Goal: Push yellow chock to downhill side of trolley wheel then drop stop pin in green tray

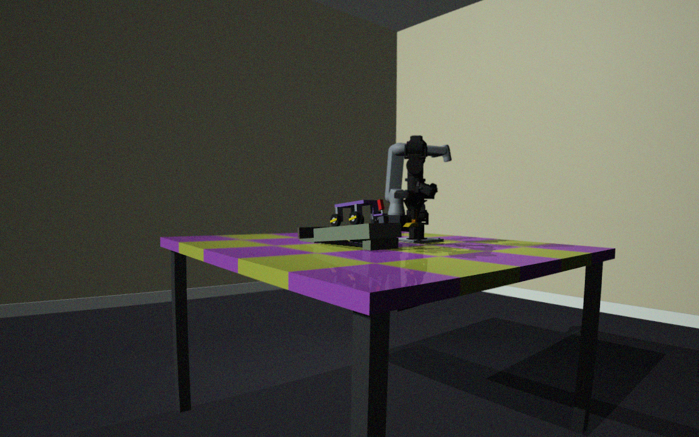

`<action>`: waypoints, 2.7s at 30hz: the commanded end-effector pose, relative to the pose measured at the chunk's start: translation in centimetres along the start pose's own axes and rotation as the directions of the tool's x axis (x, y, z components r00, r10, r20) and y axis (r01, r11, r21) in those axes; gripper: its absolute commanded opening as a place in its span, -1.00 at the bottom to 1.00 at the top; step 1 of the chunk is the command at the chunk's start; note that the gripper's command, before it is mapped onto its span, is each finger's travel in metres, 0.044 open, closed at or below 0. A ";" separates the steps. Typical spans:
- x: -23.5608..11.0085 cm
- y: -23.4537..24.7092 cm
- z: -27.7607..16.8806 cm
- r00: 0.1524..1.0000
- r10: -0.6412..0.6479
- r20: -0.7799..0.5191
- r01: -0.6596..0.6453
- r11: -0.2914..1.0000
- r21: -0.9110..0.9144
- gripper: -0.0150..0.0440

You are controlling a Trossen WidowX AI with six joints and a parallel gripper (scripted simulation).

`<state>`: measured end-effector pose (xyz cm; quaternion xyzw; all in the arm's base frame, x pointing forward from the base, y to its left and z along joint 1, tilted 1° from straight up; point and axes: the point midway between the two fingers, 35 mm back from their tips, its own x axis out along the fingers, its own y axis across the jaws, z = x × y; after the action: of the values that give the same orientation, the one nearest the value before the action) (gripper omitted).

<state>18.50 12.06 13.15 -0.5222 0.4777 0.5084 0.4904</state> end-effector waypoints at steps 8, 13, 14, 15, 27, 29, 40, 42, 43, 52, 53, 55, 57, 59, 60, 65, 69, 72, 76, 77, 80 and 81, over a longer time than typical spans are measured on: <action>-3.7 -0.2 0.0 1.000 -0.010 0.001 0.010 1.000 0.005 -0.49; -5.3 -0.3 0.1 1.000 -0.010 0.001 0.010 1.000 0.005 -0.49; -5.5 -0.3 0.1 1.000 -0.010 0.001 0.010 1.000 0.005 -0.49; -5.8 -0.4 0.1 1.000 -0.010 0.001 0.010 1.000 0.005 -0.49; -7.4 -0.6 0.1 1.000 -0.011 0.001 0.011 1.000 0.011 -0.49; -7.4 -0.6 0.1 1.000 -0.011 0.001 0.010 0.999 0.050 -0.49; -7.4 -0.6 0.1 1.000 -0.011 0.002 0.009 0.913 0.409 -0.49; -7.4 -0.6 0.1 1.000 -0.011 0.003 0.009 0.882 0.471 -0.49; -7.4 -0.6 0.1 1.000 -0.011 0.003 0.009 0.865 0.501 -0.49; -7.4 -0.6 0.1 1.000 -0.012 0.003 0.006 0.671 0.741 -0.49; -7.4 -0.6 0.1 1.000 -0.013 0.003 0.006 0.645 0.764 -0.49; -7.4 -0.6 0.1 1.000 -0.013 0.003 0.005 0.592 0.806 -0.49; -7.4 -0.6 0.1 1.000 -0.013 0.003 0.005 0.536 0.844 -0.49; -7.4 -0.6 0.1 1.000 -0.013 0.002 0.004 0.478 0.879 -0.49; -7.4 -0.6 0.1 1.000 -0.013 0.002 0.004 0.448 0.894 -0.49; -7.4 -0.6 0.1 1.000 -0.014 0.002 0.002 0.291 0.957 -0.49; -7.4 -0.6 0.1 1.000 -0.015 0.002 0.000 0.159 0.987 -0.49; -7.4 -0.6 0.1 1.000 -0.015 0.002 -0.001 0.058 0.998 -0.49; -7.4 -0.6 0.1 1.000 -0.015 0.002 -0.003 -0.070 0.998 -0.49; -7.4 -0.6 0.1 1.000 -0.015 0.001 -0.003 -0.100 0.995 -0.49; -7.4 -0.6 0.1 1.000 -0.015 0.001 -0.004 -0.204 0.979 -0.49; -7.4 -0.6 0.1 1.000 -0.015 0.001 -0.005 -0.238 0.971 -0.49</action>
<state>18.82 12.23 20.50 0.0309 0.6932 -0.0265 0.7196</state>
